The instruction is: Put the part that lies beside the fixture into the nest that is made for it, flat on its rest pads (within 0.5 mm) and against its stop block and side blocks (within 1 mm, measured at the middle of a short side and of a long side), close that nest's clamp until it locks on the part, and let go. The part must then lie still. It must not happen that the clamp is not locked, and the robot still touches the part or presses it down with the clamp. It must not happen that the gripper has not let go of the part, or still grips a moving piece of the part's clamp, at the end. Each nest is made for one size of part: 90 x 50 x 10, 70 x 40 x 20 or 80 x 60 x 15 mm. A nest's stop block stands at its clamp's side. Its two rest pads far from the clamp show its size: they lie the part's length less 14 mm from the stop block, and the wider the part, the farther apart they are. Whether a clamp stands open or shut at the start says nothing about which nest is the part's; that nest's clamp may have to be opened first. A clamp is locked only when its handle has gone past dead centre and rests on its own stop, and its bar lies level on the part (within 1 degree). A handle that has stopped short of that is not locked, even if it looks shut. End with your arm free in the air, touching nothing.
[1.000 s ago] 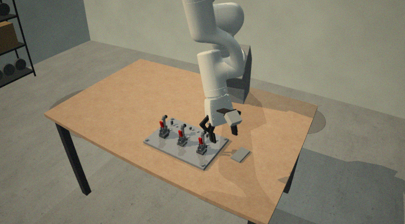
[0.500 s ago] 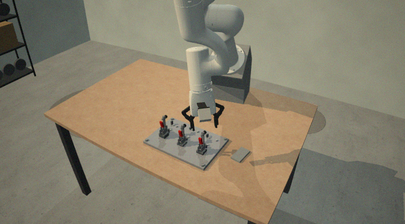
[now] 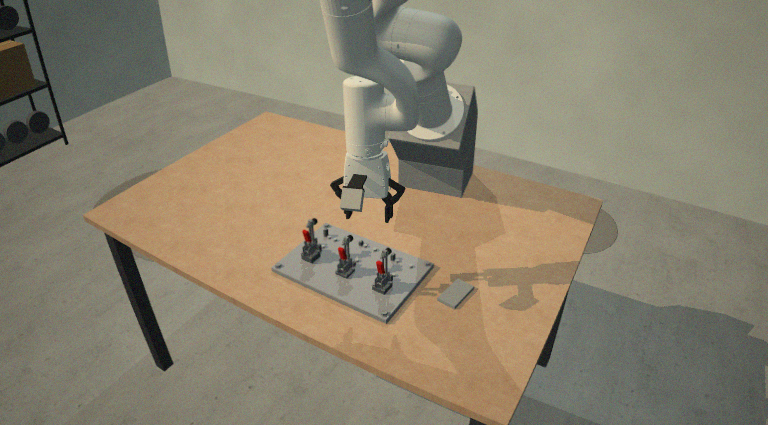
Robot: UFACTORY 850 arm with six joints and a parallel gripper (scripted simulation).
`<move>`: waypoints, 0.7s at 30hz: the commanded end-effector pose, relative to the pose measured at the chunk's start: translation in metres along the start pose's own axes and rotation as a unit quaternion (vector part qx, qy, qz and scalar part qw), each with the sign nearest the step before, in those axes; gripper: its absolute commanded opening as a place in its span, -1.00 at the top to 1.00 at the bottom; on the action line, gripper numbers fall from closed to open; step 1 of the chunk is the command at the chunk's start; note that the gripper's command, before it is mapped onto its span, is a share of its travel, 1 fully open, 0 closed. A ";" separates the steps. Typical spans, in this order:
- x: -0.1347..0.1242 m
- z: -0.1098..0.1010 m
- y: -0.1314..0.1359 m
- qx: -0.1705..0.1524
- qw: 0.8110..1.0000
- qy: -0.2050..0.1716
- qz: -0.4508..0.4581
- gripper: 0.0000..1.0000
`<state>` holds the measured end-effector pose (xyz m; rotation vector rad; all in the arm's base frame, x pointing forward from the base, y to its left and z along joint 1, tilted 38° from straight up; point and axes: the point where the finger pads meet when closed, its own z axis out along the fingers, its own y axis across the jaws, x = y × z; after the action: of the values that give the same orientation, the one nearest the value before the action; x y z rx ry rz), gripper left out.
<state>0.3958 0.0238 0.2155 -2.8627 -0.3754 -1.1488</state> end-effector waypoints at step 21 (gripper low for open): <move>-0.081 -0.018 0.037 -0.027 0.985 -0.045 0.165 -1.00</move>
<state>0.3365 -0.0301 0.1757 -2.8833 0.1259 -0.9882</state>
